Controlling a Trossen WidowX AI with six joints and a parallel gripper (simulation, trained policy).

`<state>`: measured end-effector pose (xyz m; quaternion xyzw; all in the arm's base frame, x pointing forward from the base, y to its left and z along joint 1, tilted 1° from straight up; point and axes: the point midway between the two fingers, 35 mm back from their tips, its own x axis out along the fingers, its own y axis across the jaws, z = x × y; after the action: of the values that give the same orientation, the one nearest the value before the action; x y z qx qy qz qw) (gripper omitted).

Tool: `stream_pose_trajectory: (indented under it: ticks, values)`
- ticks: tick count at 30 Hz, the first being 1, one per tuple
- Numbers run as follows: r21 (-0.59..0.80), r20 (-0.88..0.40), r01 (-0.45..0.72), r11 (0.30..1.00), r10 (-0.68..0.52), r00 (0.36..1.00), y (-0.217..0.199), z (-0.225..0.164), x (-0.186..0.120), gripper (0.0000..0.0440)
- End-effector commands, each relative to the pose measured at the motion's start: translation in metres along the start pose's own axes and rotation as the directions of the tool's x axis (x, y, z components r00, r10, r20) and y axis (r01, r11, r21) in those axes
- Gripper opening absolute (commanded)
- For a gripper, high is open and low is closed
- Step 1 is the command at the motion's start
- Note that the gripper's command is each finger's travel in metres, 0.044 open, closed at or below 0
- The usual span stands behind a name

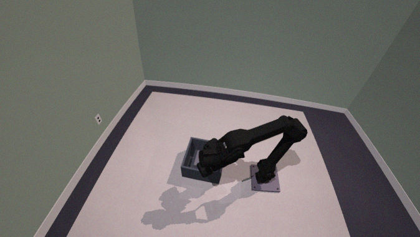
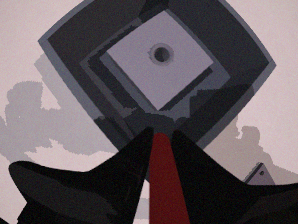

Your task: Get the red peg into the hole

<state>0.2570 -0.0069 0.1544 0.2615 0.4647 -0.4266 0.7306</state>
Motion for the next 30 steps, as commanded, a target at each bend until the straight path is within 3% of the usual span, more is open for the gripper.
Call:
stream_pose_trajectory:
  ticks: [1,15,30]
  values:
    - [0.021,0.015,0.007,1.000,-0.007,1.000,0.001,0.016,0.008,0.0000]
    - [0.007,-0.004,0.009,1.000,-0.009,1.000,0.000,0.055,0.052,0.0002]
    - [-0.133,-0.087,-0.034,0.991,0.023,0.996,0.002,0.059,0.092,0.0003]
